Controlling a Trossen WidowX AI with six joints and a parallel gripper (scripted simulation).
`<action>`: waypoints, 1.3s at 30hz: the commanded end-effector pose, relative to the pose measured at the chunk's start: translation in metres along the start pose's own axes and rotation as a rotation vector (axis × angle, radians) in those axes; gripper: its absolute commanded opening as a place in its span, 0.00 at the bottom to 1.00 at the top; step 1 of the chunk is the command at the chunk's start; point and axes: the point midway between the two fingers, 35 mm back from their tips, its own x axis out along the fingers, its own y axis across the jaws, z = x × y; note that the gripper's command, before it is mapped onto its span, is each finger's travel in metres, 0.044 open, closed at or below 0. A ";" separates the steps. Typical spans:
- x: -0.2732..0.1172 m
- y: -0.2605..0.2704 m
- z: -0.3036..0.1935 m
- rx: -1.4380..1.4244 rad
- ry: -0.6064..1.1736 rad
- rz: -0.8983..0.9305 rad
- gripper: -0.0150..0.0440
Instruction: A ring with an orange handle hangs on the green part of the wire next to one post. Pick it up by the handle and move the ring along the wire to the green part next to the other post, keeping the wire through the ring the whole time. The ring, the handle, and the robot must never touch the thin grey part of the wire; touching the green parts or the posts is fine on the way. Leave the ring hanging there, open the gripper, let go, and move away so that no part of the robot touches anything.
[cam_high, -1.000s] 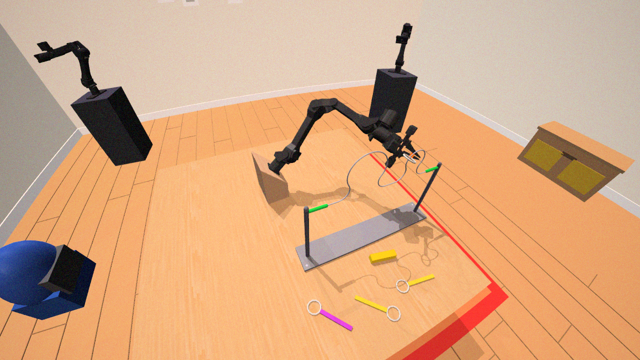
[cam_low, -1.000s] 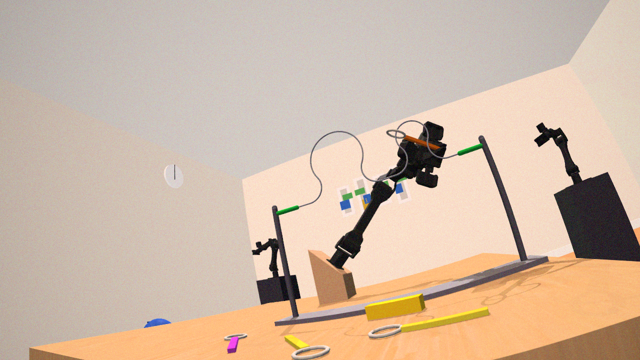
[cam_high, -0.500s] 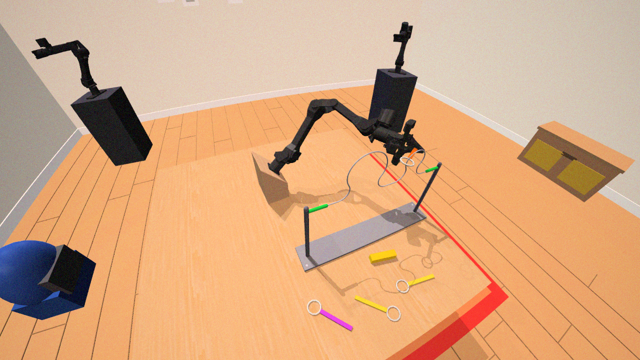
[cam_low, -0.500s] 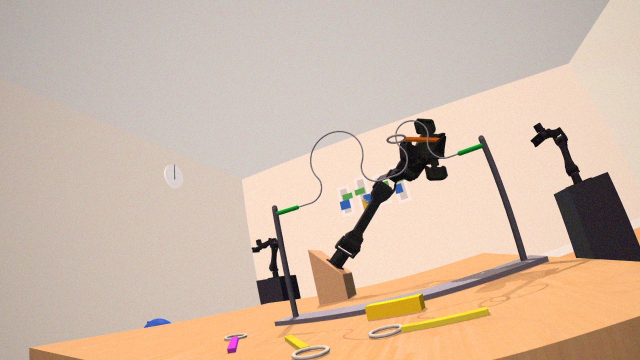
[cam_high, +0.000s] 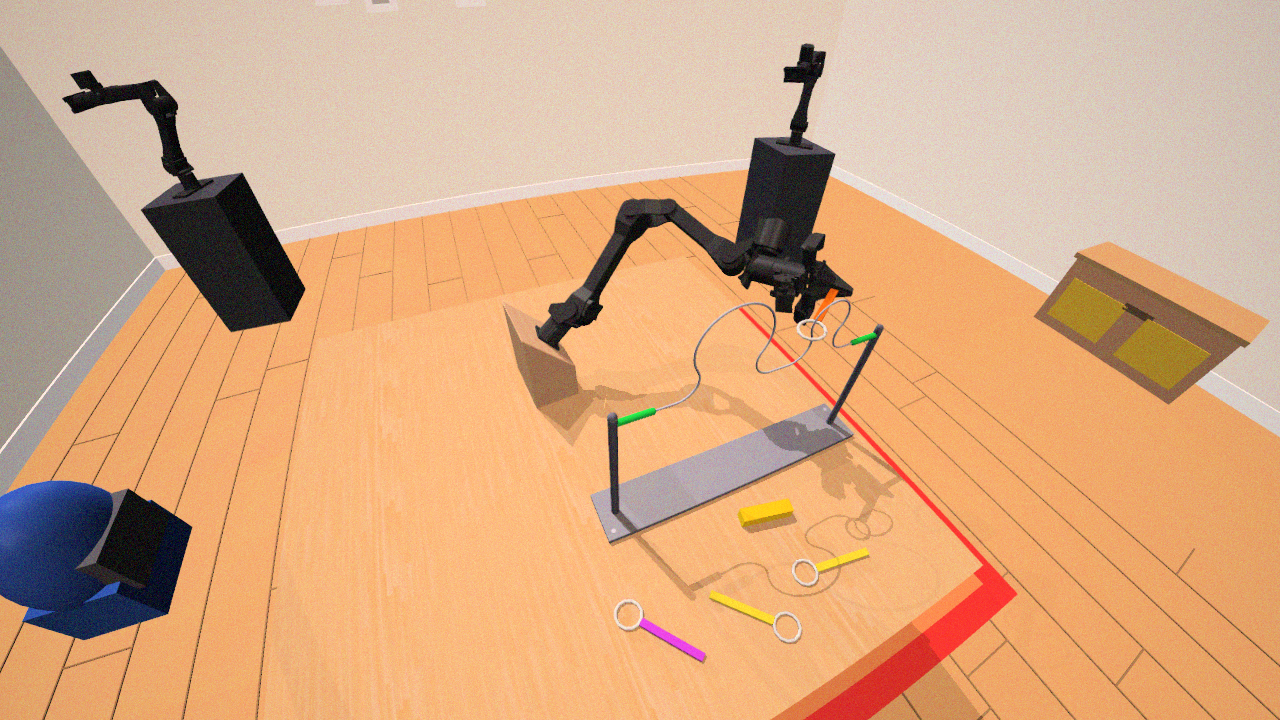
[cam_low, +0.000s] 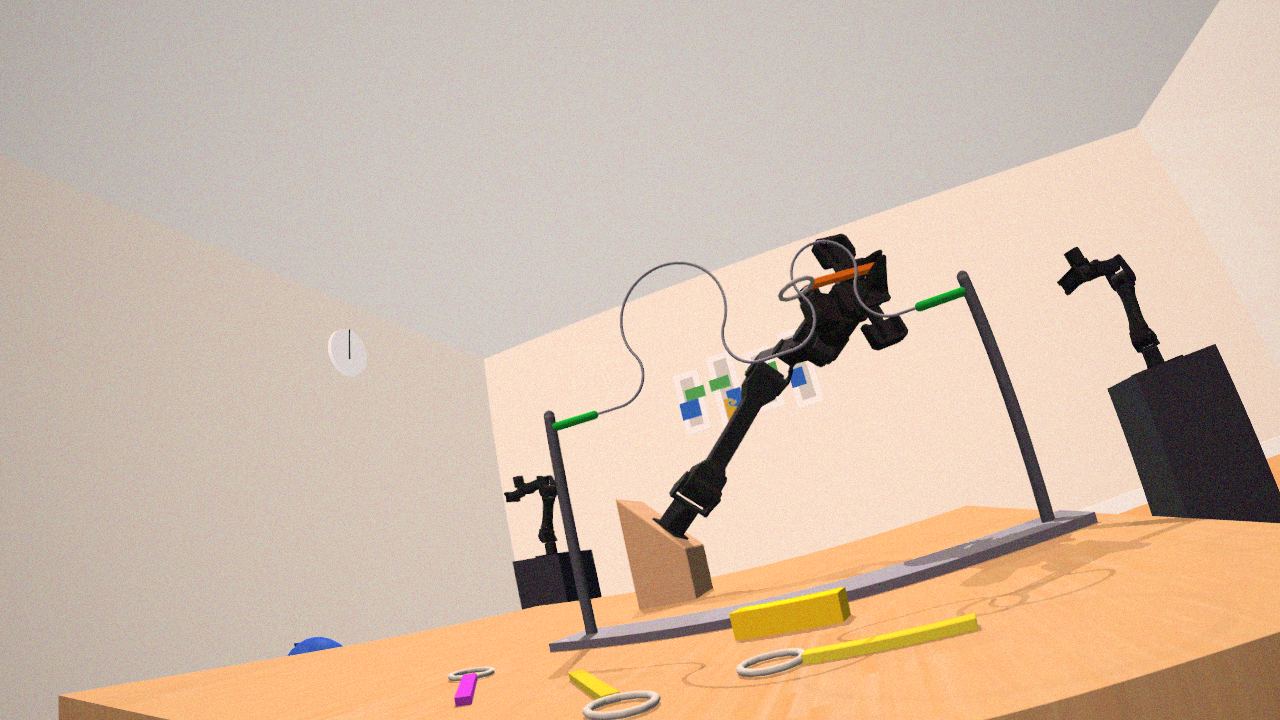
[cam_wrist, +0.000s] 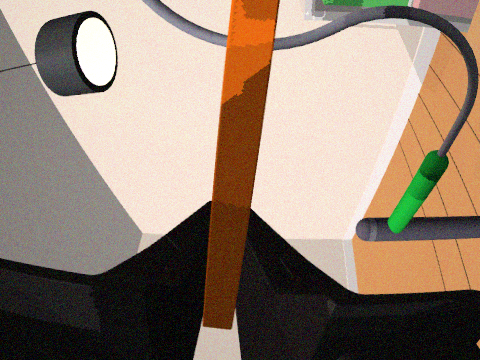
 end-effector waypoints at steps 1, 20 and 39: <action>0.000 0.004 0.001 0.054 -0.004 0.035 0.00; 0.002 -0.011 -0.004 0.076 -0.004 0.050 0.00; -0.004 -0.070 0.000 -0.247 0.016 -0.128 0.00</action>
